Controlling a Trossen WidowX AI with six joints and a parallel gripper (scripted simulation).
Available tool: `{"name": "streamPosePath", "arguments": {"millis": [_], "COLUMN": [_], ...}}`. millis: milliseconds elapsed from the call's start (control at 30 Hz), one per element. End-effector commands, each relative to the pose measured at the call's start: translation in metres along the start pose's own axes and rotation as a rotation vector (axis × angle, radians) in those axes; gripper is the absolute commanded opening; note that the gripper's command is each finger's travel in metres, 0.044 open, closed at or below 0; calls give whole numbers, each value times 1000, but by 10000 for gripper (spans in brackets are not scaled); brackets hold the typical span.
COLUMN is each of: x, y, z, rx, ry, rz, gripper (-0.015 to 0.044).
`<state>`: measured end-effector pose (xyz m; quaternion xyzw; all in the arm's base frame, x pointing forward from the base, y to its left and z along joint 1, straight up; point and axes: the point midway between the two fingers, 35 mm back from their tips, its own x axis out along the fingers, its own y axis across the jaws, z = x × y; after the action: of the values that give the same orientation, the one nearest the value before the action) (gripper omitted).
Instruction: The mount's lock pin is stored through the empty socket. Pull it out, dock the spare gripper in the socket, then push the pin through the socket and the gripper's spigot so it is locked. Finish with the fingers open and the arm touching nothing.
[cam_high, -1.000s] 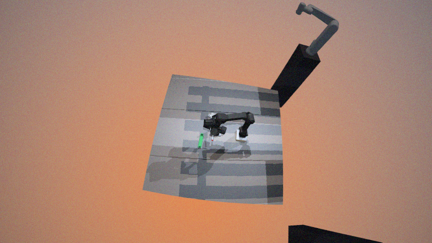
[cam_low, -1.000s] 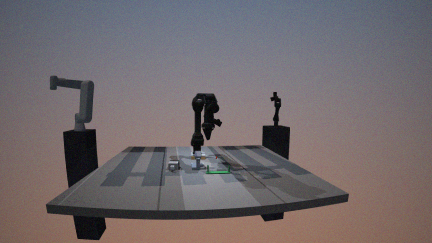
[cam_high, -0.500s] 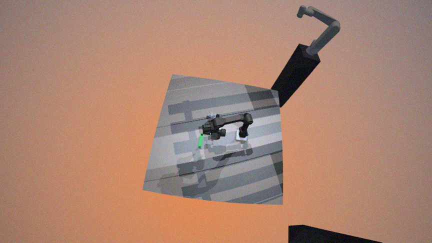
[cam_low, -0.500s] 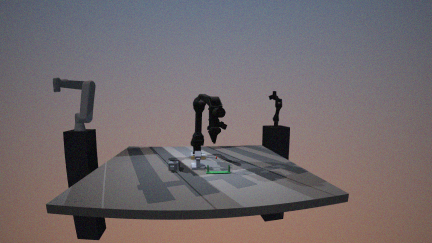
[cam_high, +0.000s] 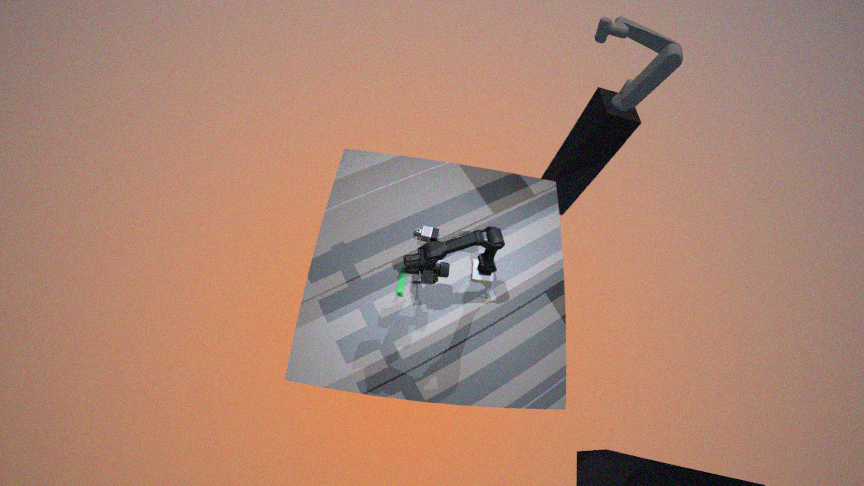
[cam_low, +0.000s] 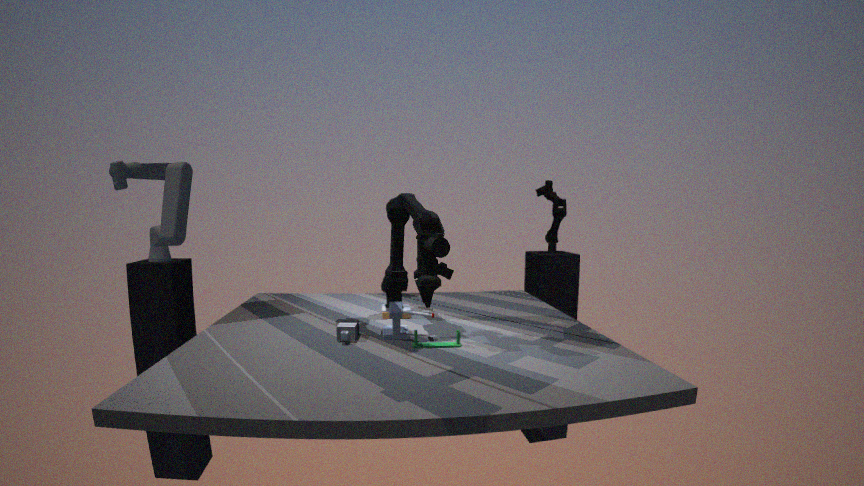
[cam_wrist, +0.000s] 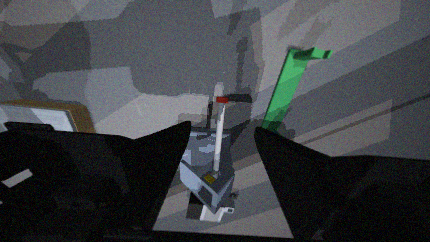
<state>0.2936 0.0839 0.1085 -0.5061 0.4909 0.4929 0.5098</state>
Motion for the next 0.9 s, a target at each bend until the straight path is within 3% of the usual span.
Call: {"name": "streamPosePath", "arguments": {"millis": [0,867], "x": [10,52], "y": [1,1], "z": [0,-2], "rx": [-5,-5], "ry": [0,0], "rz": [8,8], "gripper": [300,300]}}
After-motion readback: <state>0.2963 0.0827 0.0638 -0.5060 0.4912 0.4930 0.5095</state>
